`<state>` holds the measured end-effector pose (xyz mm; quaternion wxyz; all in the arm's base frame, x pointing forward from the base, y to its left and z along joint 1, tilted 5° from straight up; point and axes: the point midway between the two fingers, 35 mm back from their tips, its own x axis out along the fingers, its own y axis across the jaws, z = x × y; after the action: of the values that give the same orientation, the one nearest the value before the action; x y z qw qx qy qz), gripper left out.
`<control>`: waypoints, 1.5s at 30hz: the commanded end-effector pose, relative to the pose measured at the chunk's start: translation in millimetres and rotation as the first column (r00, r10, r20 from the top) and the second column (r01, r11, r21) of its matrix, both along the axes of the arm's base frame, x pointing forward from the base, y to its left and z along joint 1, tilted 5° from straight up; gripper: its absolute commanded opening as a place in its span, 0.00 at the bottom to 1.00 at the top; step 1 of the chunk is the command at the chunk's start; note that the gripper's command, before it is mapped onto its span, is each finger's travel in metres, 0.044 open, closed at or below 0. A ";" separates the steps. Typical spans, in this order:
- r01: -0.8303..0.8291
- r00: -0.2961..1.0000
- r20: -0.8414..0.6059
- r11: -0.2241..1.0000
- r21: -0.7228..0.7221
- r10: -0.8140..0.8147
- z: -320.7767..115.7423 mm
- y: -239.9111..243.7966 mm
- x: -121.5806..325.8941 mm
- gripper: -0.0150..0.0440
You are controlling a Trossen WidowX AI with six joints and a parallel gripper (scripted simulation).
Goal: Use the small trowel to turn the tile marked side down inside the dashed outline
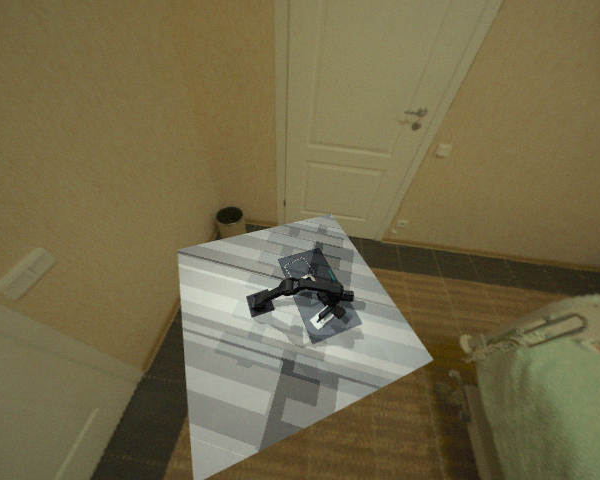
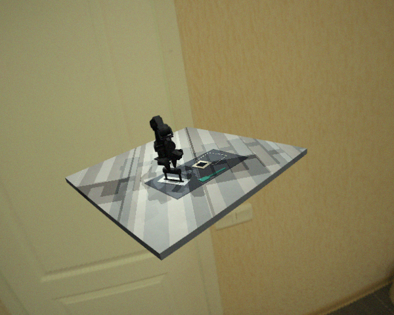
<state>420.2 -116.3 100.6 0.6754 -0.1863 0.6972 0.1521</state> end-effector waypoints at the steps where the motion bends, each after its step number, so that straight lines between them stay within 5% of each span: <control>1: -0.005 1.000 -0.003 1.000 -0.004 0.005 -7.9 -1.1 -1.0 0.71; 7: -0.005 1.000 -0.003 1.000 -0.004 0.005 -15.1 -1.4 -1.8 0.71; 13: -0.005 1.000 -0.003 1.000 -0.004 0.005 -15.1 -1.4 -1.8 0.48; 35: -0.010 1.000 -0.003 1.000 -0.003 0.010 -15.1 -1.4 -1.8 0.47; 45: -0.284 0.959 -0.018 0.959 0.005 0.284 -15.2 -1.4 -1.7 0.47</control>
<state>418.5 -117.2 85.8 0.6543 -0.2488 0.6804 0.2167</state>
